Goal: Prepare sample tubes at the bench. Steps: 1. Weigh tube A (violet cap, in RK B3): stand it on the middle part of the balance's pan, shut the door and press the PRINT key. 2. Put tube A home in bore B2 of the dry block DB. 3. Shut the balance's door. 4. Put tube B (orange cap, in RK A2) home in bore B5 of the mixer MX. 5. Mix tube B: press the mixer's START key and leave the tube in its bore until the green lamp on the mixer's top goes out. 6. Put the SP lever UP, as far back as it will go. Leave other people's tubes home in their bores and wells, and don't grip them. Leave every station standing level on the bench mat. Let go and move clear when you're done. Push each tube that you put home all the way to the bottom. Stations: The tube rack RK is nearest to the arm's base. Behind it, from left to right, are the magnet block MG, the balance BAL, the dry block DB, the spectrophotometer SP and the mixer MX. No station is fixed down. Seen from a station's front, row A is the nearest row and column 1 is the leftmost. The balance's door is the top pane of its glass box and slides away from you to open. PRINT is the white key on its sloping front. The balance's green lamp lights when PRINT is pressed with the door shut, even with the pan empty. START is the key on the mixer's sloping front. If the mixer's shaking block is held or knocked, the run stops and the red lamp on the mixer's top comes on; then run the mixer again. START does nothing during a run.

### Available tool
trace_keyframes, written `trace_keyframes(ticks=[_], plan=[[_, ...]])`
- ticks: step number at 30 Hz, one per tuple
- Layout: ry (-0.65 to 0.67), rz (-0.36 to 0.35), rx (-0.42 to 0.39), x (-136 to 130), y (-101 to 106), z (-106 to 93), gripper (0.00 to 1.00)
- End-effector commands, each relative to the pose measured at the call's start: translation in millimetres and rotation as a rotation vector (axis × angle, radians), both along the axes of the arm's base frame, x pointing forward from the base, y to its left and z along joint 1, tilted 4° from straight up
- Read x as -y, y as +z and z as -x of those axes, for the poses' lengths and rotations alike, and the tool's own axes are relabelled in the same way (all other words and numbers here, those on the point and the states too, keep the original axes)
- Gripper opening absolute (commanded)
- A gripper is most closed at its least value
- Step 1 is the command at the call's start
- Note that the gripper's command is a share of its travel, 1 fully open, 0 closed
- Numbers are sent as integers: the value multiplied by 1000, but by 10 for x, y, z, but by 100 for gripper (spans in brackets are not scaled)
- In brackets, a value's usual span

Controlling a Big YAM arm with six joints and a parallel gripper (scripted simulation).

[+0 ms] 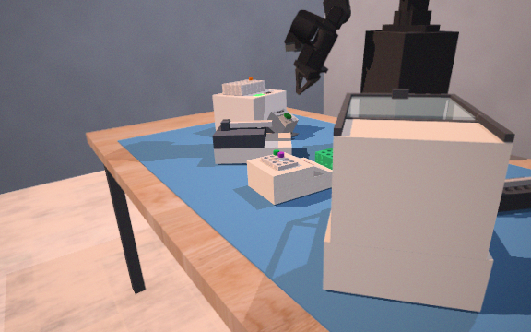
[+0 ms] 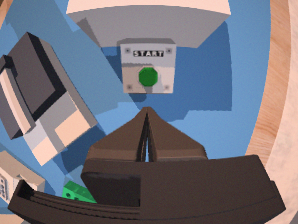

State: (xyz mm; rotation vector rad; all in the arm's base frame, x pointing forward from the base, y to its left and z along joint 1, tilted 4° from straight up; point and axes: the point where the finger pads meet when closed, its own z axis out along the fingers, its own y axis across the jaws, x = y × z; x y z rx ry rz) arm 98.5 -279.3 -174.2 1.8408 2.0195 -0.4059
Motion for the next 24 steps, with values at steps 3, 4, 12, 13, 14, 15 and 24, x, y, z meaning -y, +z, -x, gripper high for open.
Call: trace_keyframes(ticks=[3,4,12,13,14,15,24], plan=[[-1,-11,0,-96,98,-6,0],[-1,-11,0,-98,99,-6,0],[-3,-30,-8,-129,26,16,0],[-3,-30,-8,-129,27,16,0],[-3,-30,-8,-129,27,16,0],[-3,-30,-8,-129,27,16,0],[219,51,24,-433,89,-450,0]])
